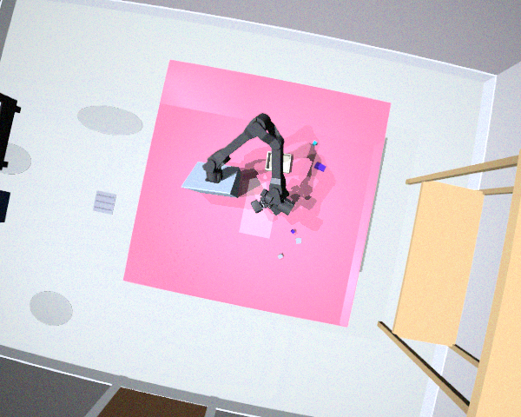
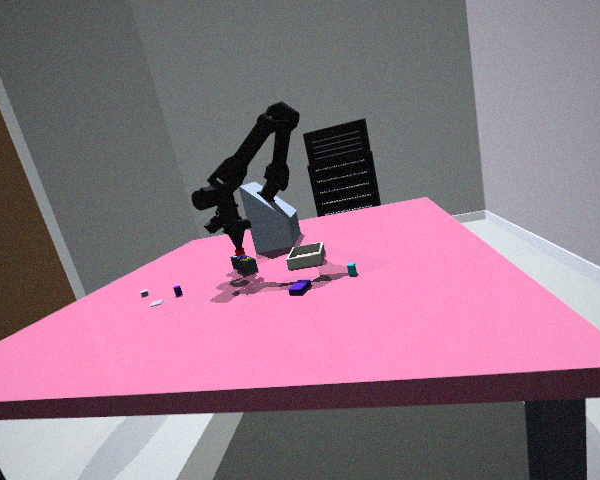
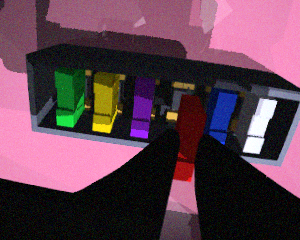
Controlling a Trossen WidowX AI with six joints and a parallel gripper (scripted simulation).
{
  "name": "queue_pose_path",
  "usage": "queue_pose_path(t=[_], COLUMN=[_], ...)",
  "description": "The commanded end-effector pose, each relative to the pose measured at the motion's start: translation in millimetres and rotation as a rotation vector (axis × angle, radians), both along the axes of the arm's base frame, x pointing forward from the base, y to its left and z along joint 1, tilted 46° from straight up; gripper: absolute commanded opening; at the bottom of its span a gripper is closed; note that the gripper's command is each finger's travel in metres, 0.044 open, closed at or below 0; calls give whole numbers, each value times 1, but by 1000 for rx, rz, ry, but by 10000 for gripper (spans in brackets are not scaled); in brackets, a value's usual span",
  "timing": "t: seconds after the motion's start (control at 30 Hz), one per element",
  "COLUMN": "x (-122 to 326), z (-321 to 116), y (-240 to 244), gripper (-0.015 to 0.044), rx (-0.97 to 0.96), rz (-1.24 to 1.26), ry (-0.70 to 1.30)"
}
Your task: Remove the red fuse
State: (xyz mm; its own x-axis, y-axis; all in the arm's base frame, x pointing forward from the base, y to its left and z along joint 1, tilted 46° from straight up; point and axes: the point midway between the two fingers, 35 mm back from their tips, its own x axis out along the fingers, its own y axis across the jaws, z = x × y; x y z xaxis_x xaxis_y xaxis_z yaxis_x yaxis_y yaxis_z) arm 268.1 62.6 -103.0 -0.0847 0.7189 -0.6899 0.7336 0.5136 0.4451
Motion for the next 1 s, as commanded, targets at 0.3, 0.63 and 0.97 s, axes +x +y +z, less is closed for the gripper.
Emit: queue_pose_path(t=[0.3,0.63,0.97], x=[2,3,4], z=[6,12,22], y=[-6,-12,-22], gripper=[0,0,0], rx=[-3,-3,-4], rz=[2,2,2], ry=[-10,-10,-10])
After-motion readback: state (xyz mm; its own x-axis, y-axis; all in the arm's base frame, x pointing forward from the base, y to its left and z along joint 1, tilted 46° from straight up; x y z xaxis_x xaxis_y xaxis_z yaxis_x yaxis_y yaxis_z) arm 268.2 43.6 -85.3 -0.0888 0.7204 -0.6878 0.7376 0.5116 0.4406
